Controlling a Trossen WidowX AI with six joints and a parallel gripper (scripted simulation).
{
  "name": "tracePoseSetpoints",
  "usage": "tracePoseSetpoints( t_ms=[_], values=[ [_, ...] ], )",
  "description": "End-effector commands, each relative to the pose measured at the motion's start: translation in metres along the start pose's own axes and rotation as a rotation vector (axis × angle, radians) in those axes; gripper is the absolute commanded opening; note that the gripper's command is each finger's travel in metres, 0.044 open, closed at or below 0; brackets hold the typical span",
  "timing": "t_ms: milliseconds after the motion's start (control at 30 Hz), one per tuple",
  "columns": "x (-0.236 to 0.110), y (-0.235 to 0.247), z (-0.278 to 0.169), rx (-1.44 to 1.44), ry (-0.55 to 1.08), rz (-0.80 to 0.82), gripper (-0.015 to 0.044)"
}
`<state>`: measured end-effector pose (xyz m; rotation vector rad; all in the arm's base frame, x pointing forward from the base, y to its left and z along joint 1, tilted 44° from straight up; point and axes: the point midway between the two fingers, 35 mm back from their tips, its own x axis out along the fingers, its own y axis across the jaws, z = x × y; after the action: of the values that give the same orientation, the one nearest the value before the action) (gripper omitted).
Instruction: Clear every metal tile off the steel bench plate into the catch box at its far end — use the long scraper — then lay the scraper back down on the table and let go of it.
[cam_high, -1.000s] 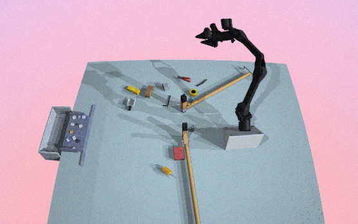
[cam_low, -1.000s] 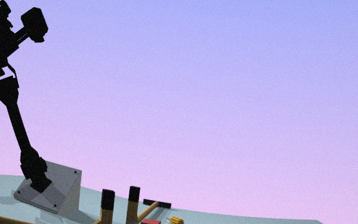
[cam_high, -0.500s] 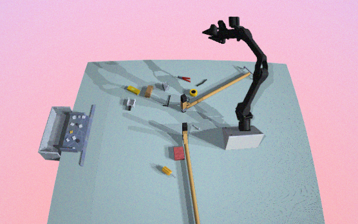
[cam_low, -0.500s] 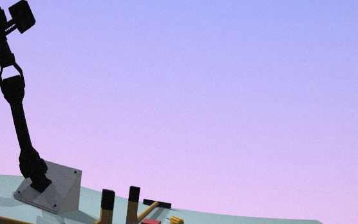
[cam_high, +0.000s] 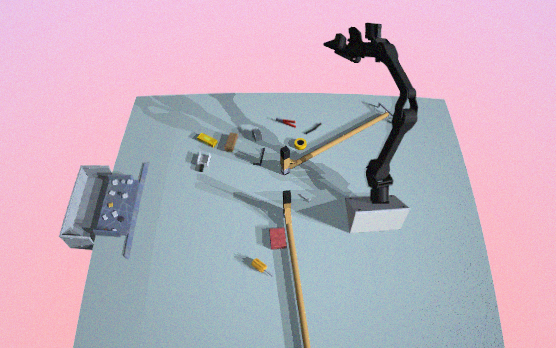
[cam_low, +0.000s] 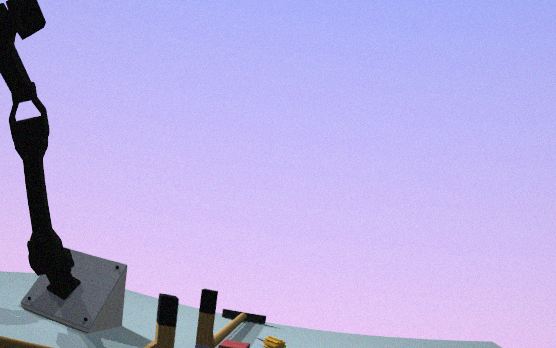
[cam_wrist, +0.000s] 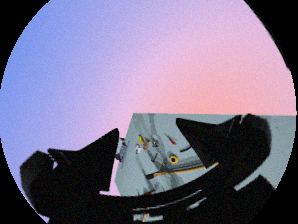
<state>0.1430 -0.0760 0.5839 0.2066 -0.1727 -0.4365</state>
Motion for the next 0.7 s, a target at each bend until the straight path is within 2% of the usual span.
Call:
tracePoseSetpoints(
  t_ms=[0,667],
  values=[
    [-0.014,0.003,0.009,-0.018,-0.045,-0.025,0.0440],
    [-0.055,0.023,0.028,-0.118,-0.179,-0.151,0.0440]
  ],
)
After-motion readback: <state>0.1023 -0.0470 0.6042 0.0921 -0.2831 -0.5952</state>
